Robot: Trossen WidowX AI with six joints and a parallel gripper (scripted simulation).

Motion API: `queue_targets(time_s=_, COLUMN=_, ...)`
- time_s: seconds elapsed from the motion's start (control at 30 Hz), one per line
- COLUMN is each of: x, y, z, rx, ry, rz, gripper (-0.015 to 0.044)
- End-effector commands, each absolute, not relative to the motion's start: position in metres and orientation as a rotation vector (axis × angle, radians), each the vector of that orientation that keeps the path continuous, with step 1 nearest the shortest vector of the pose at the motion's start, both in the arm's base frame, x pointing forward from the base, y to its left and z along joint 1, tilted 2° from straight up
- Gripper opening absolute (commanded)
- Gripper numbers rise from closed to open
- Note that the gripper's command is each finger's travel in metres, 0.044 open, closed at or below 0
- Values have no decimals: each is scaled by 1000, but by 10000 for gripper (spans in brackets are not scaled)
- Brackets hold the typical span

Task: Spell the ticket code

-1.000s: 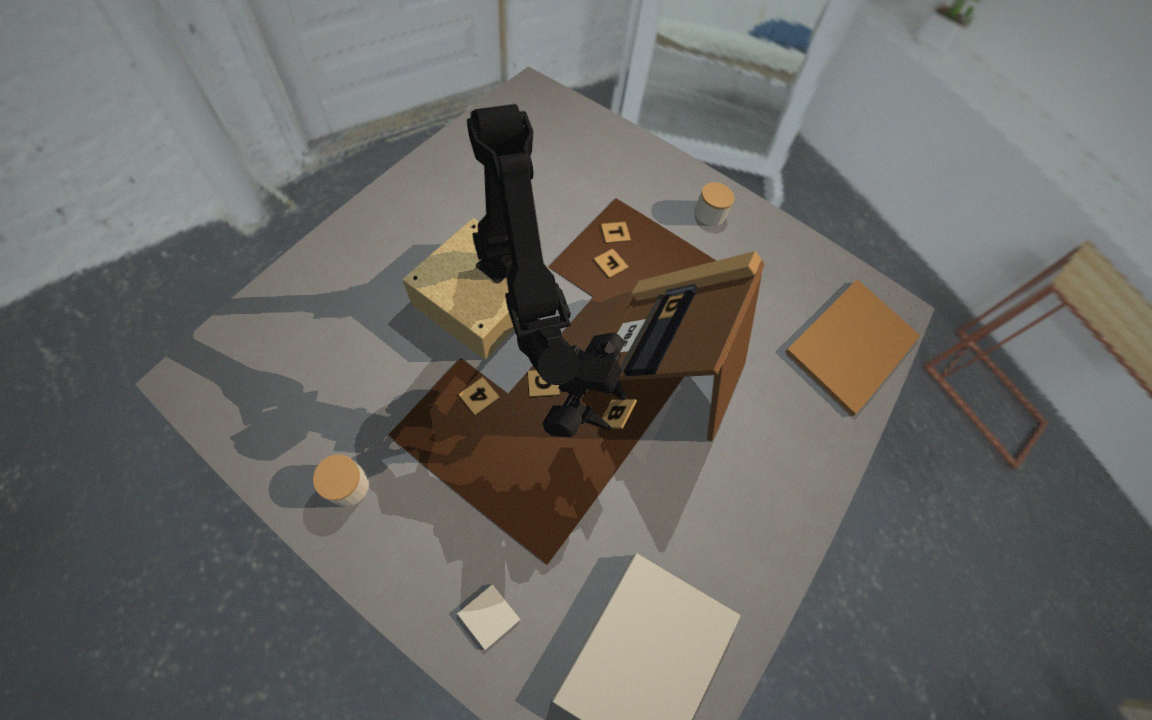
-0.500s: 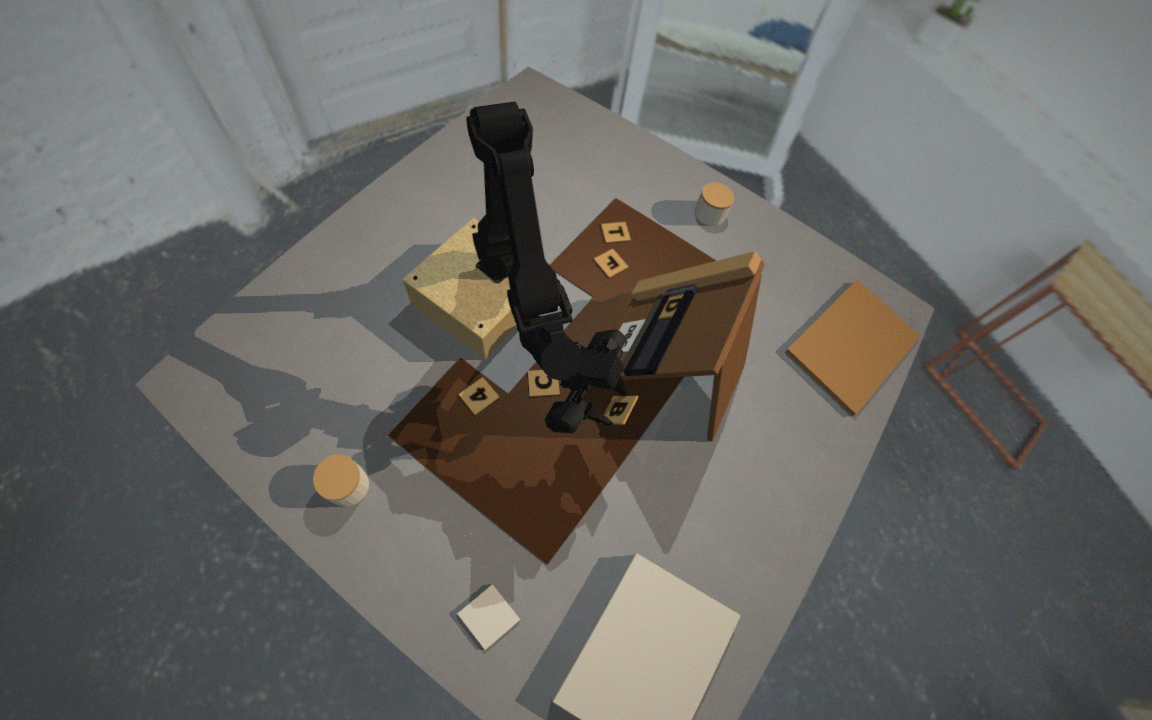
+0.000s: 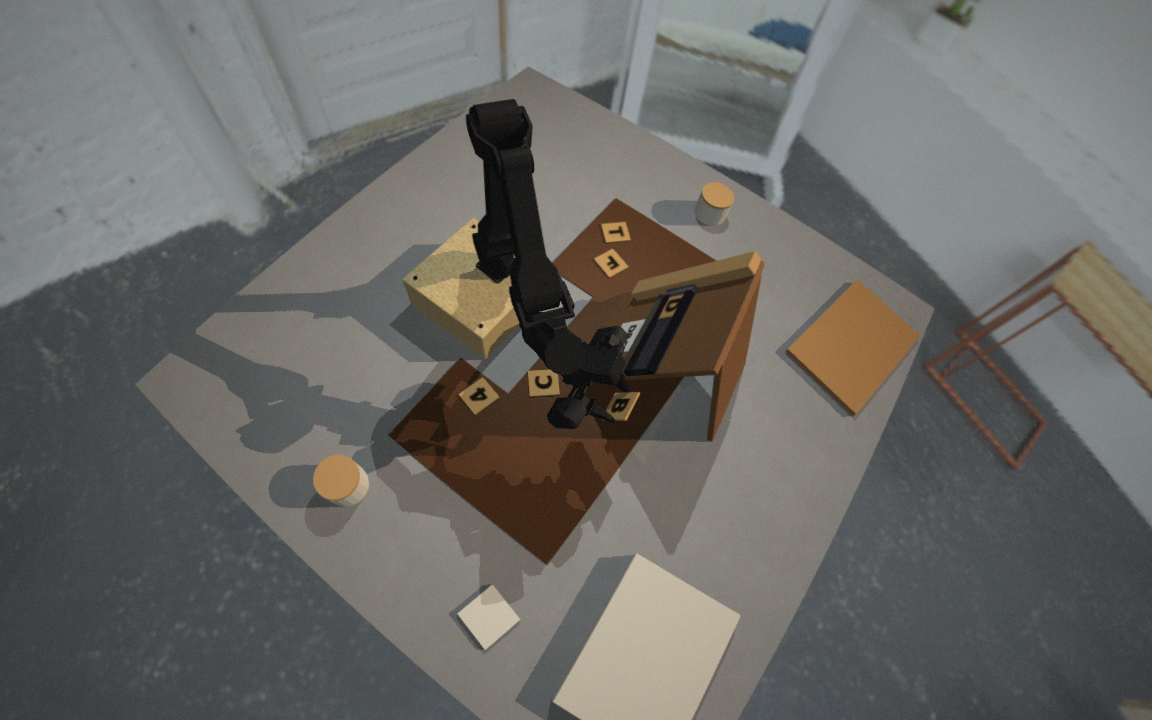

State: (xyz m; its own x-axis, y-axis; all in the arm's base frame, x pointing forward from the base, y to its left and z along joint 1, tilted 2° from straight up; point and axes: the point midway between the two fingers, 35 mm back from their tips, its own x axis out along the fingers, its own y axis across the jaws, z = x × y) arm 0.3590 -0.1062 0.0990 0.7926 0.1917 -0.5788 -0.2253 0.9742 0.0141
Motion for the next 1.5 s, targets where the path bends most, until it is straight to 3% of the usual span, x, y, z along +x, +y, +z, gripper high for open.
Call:
queue_targets(time_s=0.0, x=358, y=-103, z=98, rx=-52, ry=620, rz=223, gripper=0)
queue_targets(time_s=1.47, x=354, y=-82, z=99, rx=-50, ry=620, rz=224, gripper=0)
